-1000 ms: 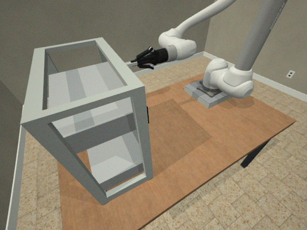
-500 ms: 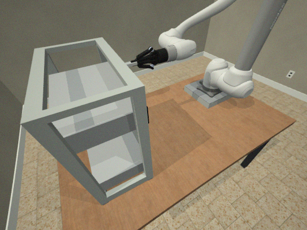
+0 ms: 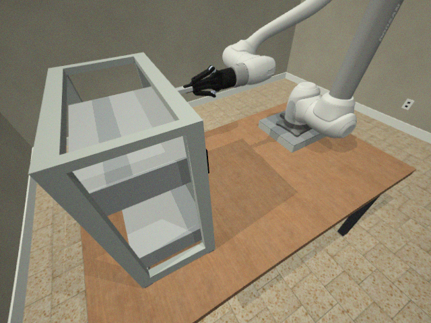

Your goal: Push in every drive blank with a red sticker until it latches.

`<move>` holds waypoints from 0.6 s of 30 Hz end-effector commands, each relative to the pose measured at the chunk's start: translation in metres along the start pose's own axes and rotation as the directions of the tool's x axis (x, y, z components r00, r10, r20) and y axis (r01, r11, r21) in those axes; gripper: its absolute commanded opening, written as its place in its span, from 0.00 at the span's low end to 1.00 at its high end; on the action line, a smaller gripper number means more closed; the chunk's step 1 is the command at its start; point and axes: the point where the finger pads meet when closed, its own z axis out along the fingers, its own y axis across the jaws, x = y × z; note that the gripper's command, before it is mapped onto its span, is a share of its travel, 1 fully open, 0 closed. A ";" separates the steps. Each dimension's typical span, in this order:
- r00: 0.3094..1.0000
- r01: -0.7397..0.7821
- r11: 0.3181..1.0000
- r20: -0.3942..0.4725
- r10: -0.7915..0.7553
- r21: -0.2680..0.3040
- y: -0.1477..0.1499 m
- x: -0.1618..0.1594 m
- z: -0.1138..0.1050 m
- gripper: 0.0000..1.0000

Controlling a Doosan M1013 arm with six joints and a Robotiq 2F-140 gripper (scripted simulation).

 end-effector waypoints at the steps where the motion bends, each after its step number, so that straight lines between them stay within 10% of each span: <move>1: 1.000 -0.001 1.000 0.002 0.001 -0.001 0.000 -0.002 0.003 0.00; 18: 1.000 -0.001 1.000 0.002 0.001 -0.001 0.001 -0.001 0.007 0.00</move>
